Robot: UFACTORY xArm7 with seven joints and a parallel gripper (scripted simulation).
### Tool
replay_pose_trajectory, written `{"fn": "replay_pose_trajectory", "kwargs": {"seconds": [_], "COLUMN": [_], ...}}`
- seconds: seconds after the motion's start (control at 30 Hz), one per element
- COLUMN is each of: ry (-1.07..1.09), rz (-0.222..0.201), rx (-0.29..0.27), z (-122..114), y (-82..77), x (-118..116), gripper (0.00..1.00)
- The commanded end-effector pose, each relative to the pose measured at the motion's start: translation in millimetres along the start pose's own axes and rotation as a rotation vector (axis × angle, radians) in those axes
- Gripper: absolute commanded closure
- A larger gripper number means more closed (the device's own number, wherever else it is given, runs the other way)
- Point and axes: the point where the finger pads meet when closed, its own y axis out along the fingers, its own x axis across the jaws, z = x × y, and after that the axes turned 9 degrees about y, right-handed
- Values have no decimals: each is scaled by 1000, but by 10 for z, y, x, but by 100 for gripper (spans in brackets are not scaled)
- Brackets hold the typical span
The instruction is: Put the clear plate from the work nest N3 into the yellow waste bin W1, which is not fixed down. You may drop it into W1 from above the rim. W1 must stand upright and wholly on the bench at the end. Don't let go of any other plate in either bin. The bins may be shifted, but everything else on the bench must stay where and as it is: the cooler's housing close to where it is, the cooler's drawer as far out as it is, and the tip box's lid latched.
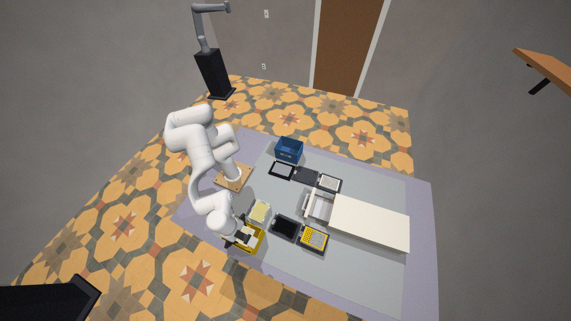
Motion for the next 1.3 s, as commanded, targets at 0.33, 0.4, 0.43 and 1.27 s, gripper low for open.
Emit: {"fn": "replay_pose_trajectory", "kwargs": {"seconds": [0.33, 0.4, 0.43, 1.27], "ry": [0, 0, 0, 0], "rz": [-3, -3, -2, -2], "rx": [4, 4, 4, 4], "z": [11, 11, 11, 67], "y": [-16, -16, -16, -82], "x": [9, 9, 9, -225], "gripper": [0, 0, 0, 0]}}
